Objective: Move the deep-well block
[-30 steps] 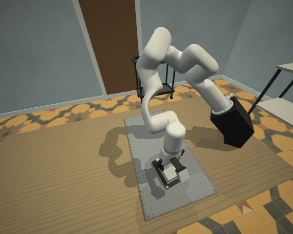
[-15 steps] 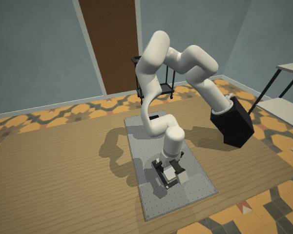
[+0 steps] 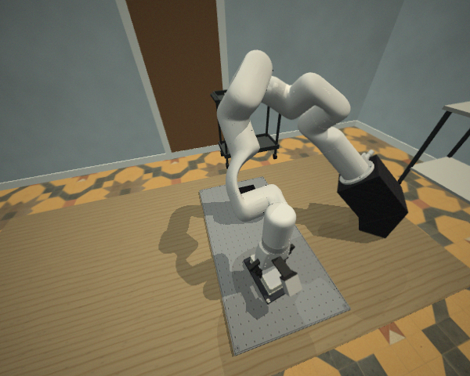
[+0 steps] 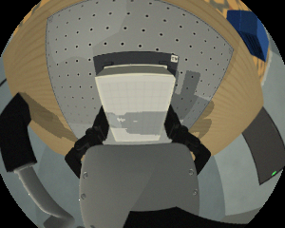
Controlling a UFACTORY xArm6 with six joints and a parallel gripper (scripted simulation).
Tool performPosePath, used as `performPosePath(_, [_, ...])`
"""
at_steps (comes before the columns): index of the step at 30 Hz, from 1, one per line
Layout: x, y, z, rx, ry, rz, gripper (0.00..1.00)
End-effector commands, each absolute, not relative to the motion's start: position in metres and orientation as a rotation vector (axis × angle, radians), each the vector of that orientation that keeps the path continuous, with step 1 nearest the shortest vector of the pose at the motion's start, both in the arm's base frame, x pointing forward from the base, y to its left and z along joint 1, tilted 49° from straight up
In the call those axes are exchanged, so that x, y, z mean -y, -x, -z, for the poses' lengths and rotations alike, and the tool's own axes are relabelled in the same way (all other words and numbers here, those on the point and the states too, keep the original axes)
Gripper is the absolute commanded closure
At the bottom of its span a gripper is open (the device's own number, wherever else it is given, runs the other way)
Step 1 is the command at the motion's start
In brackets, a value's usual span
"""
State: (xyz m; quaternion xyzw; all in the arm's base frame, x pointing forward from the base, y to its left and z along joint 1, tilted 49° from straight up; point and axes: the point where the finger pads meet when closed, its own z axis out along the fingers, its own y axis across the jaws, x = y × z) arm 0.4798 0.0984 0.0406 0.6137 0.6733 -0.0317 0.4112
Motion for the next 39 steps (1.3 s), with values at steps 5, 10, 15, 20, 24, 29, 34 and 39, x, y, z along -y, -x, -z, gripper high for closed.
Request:
performPosePath(5, [-0.097,-0.482,-0.039,-1.695,-1.544,0.077,0.0])
performPosePath(10, [-0.095,-0.484,-0.036,-1.695,-1.544,0.077,0.0])
performPosePath(15, [-0.093,-0.486,-0.034,-1.695,-1.544,0.077,0.0])
performPosePath(20, [-0.092,-0.487,-0.033,-1.695,-1.544,0.077,0.0])
performPosePath(24, [-0.091,-0.488,-0.031,-1.695,-1.544,0.077,0.0])
performPosePath(29, [-0.089,-0.49,-0.029,-1.695,-1.544,0.077,0.0])
performPosePath(34, [-0.089,-0.49,-0.029,-1.695,-1.544,0.077,0.0])
performPosePath(39, [-0.089,-0.49,-0.029,-1.695,-1.544,0.077,0.0])
